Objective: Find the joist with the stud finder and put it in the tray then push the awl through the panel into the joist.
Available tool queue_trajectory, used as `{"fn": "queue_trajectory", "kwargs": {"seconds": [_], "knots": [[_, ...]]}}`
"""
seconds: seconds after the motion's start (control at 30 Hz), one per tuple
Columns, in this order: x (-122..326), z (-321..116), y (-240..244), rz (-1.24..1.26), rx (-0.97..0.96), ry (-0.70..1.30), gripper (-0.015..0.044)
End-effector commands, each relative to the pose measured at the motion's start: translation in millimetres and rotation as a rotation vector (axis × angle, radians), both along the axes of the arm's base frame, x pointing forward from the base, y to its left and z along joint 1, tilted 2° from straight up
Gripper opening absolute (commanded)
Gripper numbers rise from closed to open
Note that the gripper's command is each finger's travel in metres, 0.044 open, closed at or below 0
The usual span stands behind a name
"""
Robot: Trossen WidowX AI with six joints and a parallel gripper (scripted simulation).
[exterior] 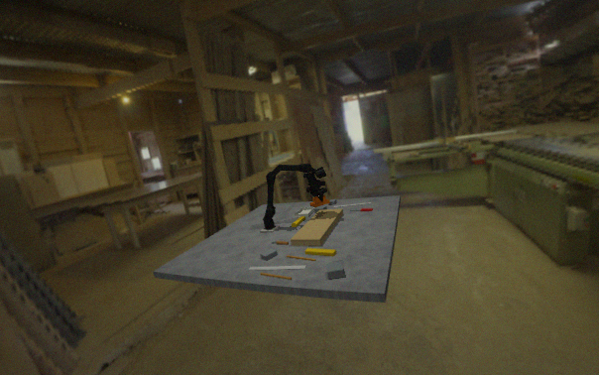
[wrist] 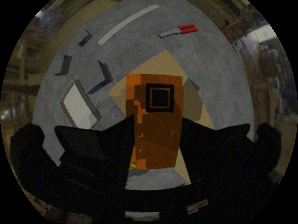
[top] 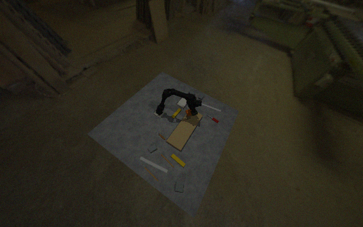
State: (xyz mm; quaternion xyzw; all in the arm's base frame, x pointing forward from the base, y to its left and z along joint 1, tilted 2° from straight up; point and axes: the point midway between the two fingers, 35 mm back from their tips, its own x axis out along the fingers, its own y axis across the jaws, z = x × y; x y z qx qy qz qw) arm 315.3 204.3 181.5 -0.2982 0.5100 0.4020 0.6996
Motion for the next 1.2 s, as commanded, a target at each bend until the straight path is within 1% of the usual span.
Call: {"fn": "queue_trajectory", "kwargs": {"seconds": [0.0, 0.6, 1.17], "knots": [[-15.3, 4.6, 16.9, 0.055, 0.007, -0.019, 0.0], [-106.3, -3.0, 86.6, 0.356, 0.007, -0.024, 0.0], [-204.5, -11.1, 121.5, 0.64, 0.008, -0.03, 0.0]]}}
